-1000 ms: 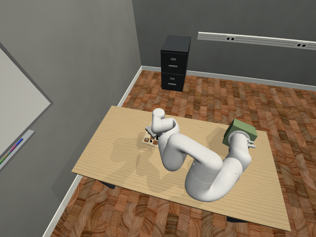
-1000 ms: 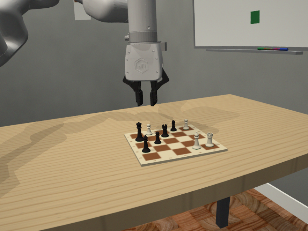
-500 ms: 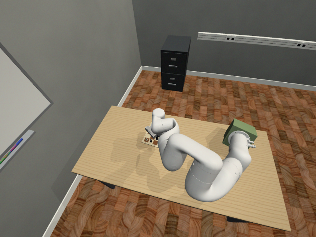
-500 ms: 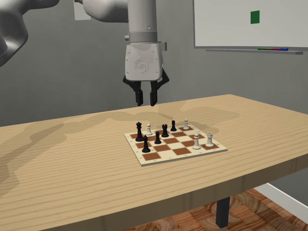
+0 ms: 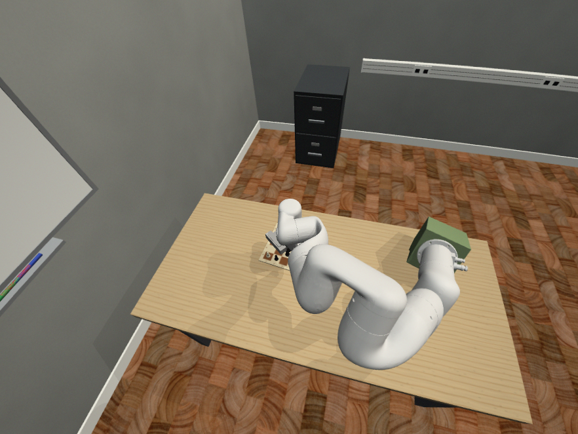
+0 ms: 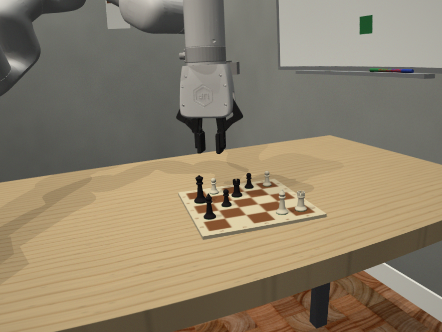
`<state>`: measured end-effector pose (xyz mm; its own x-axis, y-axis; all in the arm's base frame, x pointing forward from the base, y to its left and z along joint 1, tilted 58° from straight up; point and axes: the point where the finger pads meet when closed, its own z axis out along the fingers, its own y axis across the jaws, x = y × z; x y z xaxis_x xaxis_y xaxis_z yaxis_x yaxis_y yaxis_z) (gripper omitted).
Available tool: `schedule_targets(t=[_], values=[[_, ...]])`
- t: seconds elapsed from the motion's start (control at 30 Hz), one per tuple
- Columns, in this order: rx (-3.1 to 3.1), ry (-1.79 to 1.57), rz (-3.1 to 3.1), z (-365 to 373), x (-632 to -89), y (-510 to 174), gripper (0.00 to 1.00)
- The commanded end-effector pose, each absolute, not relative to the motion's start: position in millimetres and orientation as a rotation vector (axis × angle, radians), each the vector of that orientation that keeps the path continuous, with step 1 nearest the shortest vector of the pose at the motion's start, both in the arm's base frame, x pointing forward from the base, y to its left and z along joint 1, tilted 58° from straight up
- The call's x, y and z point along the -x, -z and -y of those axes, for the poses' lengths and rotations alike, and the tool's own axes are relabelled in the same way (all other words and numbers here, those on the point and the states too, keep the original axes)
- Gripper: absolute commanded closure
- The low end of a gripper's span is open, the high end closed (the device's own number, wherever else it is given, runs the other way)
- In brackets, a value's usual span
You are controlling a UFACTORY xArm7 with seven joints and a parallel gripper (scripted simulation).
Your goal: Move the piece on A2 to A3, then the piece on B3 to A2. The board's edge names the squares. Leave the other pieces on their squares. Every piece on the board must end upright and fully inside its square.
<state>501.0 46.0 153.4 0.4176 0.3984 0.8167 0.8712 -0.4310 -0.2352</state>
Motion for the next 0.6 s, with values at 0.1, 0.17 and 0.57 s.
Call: schedule_targets(t=[0.1, 0.17, 0.57], values=[[2.011, 0.912, 1.071, -47, -503, -152, 0.65], [2.011, 0.912, 1.070, -49, -504, -151, 0.65], [2.011, 0.912, 1.071, -64, -508, -141, 0.65]])
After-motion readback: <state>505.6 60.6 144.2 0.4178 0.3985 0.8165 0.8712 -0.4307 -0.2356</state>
